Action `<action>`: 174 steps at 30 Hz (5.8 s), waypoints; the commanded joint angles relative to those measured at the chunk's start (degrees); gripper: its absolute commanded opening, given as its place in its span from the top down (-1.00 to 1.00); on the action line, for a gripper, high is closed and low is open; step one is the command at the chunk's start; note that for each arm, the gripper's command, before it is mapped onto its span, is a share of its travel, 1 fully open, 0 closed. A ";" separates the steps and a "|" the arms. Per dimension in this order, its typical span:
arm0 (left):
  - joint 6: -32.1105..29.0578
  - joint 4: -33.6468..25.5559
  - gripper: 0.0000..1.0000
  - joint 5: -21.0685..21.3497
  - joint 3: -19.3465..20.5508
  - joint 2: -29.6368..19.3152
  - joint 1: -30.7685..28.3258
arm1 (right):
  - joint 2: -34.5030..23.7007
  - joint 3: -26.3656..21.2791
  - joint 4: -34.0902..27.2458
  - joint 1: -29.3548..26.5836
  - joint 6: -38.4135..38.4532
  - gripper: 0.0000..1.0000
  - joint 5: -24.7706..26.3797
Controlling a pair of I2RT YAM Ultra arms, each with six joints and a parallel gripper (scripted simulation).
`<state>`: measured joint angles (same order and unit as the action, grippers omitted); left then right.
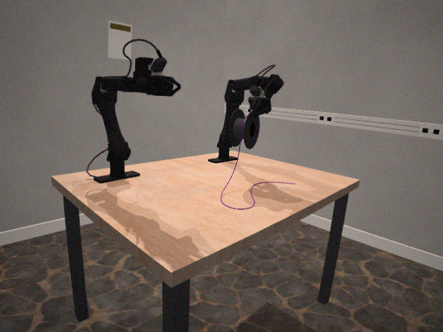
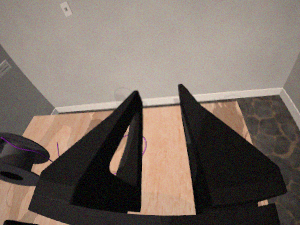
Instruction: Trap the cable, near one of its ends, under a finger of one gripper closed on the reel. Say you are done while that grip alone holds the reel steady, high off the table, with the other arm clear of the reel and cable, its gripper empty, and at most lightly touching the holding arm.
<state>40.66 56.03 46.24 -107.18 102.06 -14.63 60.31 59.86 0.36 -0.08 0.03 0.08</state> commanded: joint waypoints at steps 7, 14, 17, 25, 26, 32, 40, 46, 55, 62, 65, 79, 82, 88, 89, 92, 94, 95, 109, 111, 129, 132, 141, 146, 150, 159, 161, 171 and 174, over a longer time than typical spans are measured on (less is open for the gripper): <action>-6.87 -1.40 1.00 -1.99 -3.48 -4.75 -1.48 | -1.53 -0.89 -0.72 0.52 -0.21 0.40 -0.38; -9.68 0.75 1.00 -4.20 -5.16 -5.75 -2.24 | -1.53 -0.89 -0.72 0.52 -0.21 0.40 -0.38; -11.20 1.33 1.00 -5.43 -6.15 -6.38 -2.67 | -1.53 -0.89 -0.72 0.52 -0.21 0.40 -0.38; -14.92 3.48 1.00 -8.88 -9.66 -7.41 -3.92 | -1.53 -0.89 -0.72 0.52 -0.21 0.40 -0.38; -15.35 3.79 1.00 -9.32 -10.18 -7.47 -4.09 | -1.53 -0.89 -0.72 0.52 -0.21 0.40 -0.38; -16.99 5.21 1.00 -10.98 -12.50 -7.32 -4.75 | -1.53 -0.89 -0.72 0.52 -0.21 0.40 -0.38; -19.80 7.90 1.00 -14.12 -16.99 -5.69 -6.01 | -1.53 -0.89 -0.72 0.52 -0.21 0.40 -0.38; -20.91 9.58 1.00 -15.44 -19.68 -5.32 -6.39 | -1.53 -0.89 -0.72 0.52 -0.21 0.40 -0.38; -22.88 12.26 1.00 -17.85 -24.14 -4.38 -7.65 | -1.53 -0.89 -0.72 0.52 -0.21 0.40 -0.38; -23.60 13.44 1.00 -18.74 -26.34 -3.92 -8.03 | -1.53 -0.89 -0.72 0.52 -0.21 0.40 -0.38; -23.90 13.77 1.00 -19.03 -27.47 -3.69 -8.46 | -1.53 -0.89 -0.72 0.52 -0.21 0.40 -0.38; -24.51 14.57 1.00 -19.42 -29.50 -3.31 -8.51 | -1.53 -0.89 -0.72 0.52 -0.21 0.40 -0.38; -24.53 14.34 1.00 -19.46 -29.89 -3.32 -8.49 | -1.53 -0.89 -0.72 0.52 -0.21 0.40 -0.38; -24.54 14.21 1.00 -19.47 -30.04 -3.23 -8.52 | -1.53 -0.89 -0.72 0.52 -0.21 0.40 -0.38; -24.54 14.23 1.00 -19.48 -30.02 -3.21 -8.52 | -1.53 -0.89 -0.72 0.52 -0.21 0.40 -0.38; -24.54 14.23 1.00 -19.48 -30.07 -3.21 -8.53 | -1.53 -0.89 -0.72 0.52 -0.21 0.40 -0.38; -24.54 14.23 1.00 -19.48 -30.11 -3.20 -8.52 | -1.53 -0.89 -0.72 0.52 -0.21 0.40 -0.38; -24.54 14.23 1.00 -19.48 -30.11 -3.20 -8.52 | -1.53 -0.89 -0.72 0.52 -0.21 0.40 -0.38; -24.54 14.23 1.00 -19.48 -30.24 -3.20 -8.53 | -1.53 -0.89 -0.72 0.52 -0.21 0.40 -0.38; -24.54 14.23 1.00 -19.48 -30.24 -3.20 -8.53 | -1.53 -0.89 -0.72 0.52 -0.21 0.40 -0.38; -24.54 14.23 1.00 -19.48 -30.26 -3.20 -8.53 | -1.53 -0.89 -0.72 0.52 -0.21 0.40 -0.38; -24.54 14.23 1.00 -19.48 -30.26 -3.20 -8.53 | -1.53 -0.89 -0.72 0.52 -0.21 0.40 -0.38; -24.54 14.23 1.00 -19.48 -30.26 -3.20 -8.53 | -1.53 -0.89 -0.72 0.52 -0.21 0.40 -0.38; -24.54 14.23 1.00 -19.48 -30.26 -3.20 -8.53 | -1.53 -0.89 -0.72 0.52 -0.21 0.40 -0.38; -24.54 14.23 1.00 -19.48 -30.26 -3.20 -8.53 | -1.53 -0.89 -0.72 0.52 -0.21 0.40 -0.38; -24.54 14.23 1.00 -19.48 -30.26 -3.20 -8.53 | -1.53 -0.89 -0.72 0.52 -0.21 0.40 -0.38; -24.54 14.23 1.00 -19.48 -30.26 -3.20 -8.53 | -1.53 -0.89 -0.72 0.52 -0.21 0.40 -0.38; -24.54 14.23 1.00 -19.48 -30.26 -3.20 -8.53 | -1.53 -0.89 -0.72 0.52 -0.21 0.40 -0.38; -24.54 14.23 1.00 -19.48 -30.26 -3.20 -8.53 | -1.53 -0.89 -0.72 0.52 -0.21 0.40 -0.38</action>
<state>16.97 71.70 25.91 -135.39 99.04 -22.68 60.31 59.86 0.36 -0.08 0.03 0.08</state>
